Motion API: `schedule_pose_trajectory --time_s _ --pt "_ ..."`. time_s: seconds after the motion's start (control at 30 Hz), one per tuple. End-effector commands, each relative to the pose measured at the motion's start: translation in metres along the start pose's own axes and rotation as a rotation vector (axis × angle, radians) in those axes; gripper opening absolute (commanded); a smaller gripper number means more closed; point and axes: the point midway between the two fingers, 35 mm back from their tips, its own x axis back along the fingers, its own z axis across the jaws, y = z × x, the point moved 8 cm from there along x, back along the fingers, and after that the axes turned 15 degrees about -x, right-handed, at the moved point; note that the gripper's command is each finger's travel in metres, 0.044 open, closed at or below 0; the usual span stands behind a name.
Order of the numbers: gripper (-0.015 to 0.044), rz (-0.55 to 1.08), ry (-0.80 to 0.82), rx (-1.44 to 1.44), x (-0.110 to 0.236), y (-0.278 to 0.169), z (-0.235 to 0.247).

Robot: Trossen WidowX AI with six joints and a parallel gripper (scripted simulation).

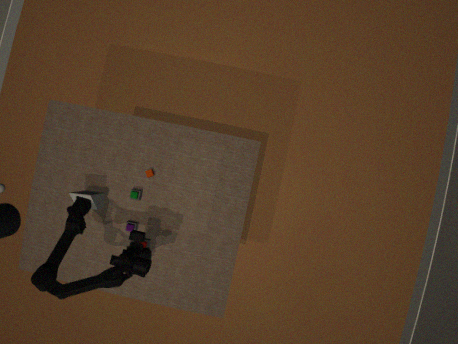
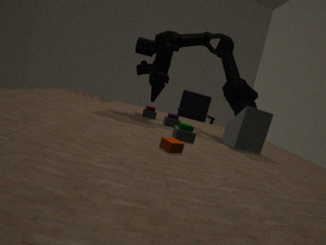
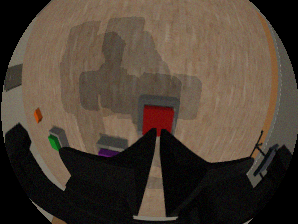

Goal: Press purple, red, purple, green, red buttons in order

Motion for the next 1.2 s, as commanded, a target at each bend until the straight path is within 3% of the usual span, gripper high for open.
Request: schedule_pose_trajectory --time_s 0.0,0.43,1.07,1.17 --pt "0.0020 0.001 -0.002 0.005 -0.008 0.000 0.001" --pt "0.0020 0.000 -0.003 0.005 -0.028 -0.001 0.000" --pt "0.0020 0.000 -0.003 0.005 -0.029 -0.001 0.000" --pt "0.0020 0.000 -0.003 0.004 -0.005 0.000 0.000"
